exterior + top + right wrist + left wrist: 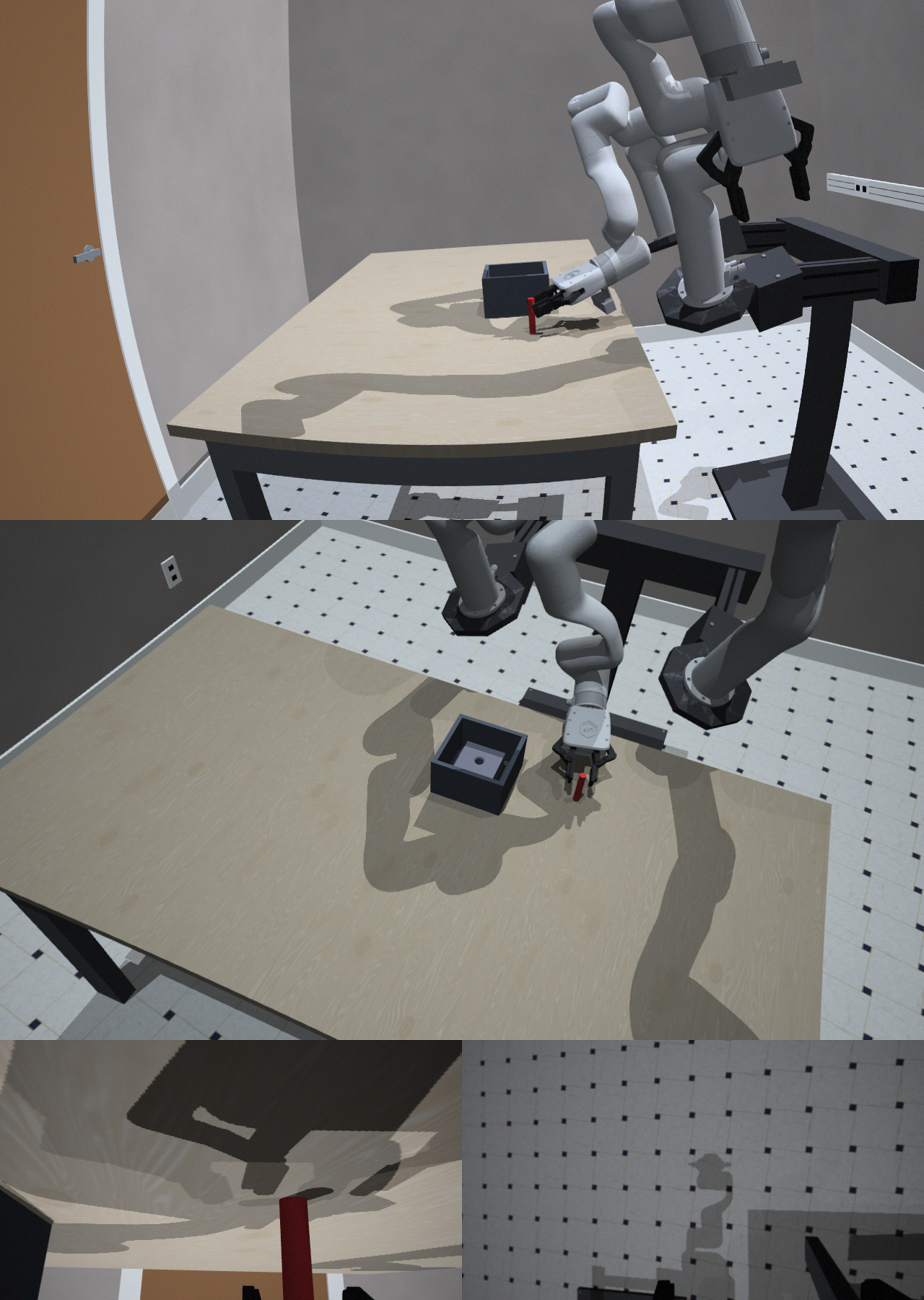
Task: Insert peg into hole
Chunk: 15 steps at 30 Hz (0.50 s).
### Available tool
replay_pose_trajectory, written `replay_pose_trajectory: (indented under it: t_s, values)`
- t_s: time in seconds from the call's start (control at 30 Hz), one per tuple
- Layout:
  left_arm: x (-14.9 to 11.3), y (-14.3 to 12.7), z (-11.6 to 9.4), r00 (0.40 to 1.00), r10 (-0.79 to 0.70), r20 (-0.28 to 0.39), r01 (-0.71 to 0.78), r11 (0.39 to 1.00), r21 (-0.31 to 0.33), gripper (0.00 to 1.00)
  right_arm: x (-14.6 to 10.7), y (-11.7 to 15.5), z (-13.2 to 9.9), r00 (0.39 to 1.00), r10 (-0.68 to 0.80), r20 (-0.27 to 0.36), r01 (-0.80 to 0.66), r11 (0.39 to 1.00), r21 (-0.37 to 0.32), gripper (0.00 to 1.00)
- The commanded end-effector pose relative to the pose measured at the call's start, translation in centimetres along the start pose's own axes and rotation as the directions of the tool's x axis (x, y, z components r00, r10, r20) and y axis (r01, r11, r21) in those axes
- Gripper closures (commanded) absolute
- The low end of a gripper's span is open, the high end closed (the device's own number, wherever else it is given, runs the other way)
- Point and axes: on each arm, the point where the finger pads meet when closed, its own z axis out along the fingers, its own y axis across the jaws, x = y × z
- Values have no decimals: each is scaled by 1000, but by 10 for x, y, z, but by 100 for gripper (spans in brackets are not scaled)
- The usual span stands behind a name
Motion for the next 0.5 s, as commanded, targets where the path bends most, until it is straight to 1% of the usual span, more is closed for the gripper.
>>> replay_pose_trajectory:
  t_s: [0.0,0.23,0.47]
  values:
    - [0,0,-1,1000,0,-2,0,1000,0,0,-2,1,0,1000,2,2,-2,1000,0,56]
    - [0,0,-1,1000,0,-2,0,1000,0,0,-2,1,0,1000,2,2,-2,1000,0,56]
    - [0,0,-1,1000,0,-2,0,1000,0,0,-2,1,-8,1000,2,2,-2,1000,0,56]
